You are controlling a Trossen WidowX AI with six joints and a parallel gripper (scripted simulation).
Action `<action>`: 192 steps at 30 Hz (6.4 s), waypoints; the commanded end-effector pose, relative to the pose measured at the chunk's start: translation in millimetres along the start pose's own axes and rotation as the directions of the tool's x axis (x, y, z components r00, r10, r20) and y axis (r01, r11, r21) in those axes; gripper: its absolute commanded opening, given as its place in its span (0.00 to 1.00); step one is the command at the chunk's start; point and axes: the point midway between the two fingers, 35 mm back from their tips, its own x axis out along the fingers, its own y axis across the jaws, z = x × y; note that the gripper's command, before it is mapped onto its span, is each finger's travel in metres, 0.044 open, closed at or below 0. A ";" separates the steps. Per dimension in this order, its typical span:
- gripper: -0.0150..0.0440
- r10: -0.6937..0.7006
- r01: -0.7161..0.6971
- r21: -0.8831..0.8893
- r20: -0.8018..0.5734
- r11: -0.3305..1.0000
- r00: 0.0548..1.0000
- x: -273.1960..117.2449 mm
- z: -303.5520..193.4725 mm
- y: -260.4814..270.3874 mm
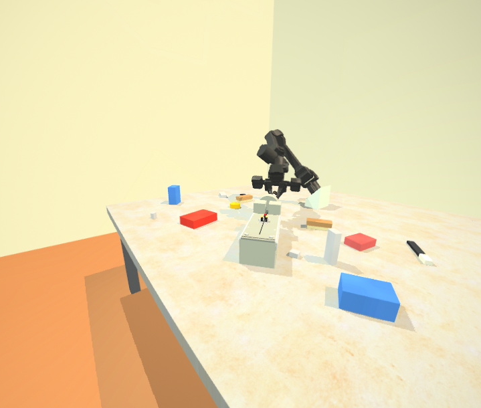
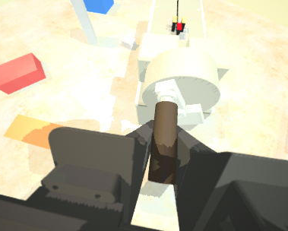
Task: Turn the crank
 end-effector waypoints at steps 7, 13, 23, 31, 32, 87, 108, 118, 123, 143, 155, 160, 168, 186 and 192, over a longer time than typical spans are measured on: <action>0.25 0.021 -0.021 -0.008 -0.008 1.000 1.000 3.6 -3.5 8.4; 0.25 0.021 -0.021 -0.008 -0.008 1.000 1.000 3.9 -3.8 8.7; 0.25 0.021 -0.021 -0.008 -0.008 1.000 1.000 4.4 -4.2 9.2; 0.25 0.021 -0.021 -0.008 -0.008 1.000 1.000 5.0 -4.7 9.9; 0.25 0.021 -0.021 -0.008 -0.008 1.000 1.000 5.1 -4.8 9.9; 0.25 0.021 -0.021 -0.008 -0.008 1.000 1.000 12.8 -11.8 15.0; 0.25 0.020 -0.020 -0.009 -0.009 1.000 1.000 23.2 -22.3 15.6; 0.25 0.020 -0.020 -0.009 -0.009 1.000 1.000 30.8 -29.9 11.5; 0.25 0.020 -0.020 -0.009 -0.009 1.000 1.000 34.6 -33.7 7.4; 0.25 0.019 -0.019 -0.010 -0.010 1.000 1.000 42.1 -40.9 -9.9; 0.25 0.018 -0.019 -0.010 -0.010 1.000 1.000 42.7 -41.2 -16.1; 0.25 0.018 -0.018 -0.010 -0.010 1.000 1.000 42.7 -41.1 -17.8; 0.25 0.018 -0.018 -0.010 -0.010 1.000 1.000 42.6 -40.9 -19.8; 0.25 0.018 -0.018 -0.010 -0.010 1.000 1.000 42.4 -40.5 -22.5; 0.25 0.018 -0.018 -0.010 -0.010 1.000 1.000 42.3 -40.5 -23.1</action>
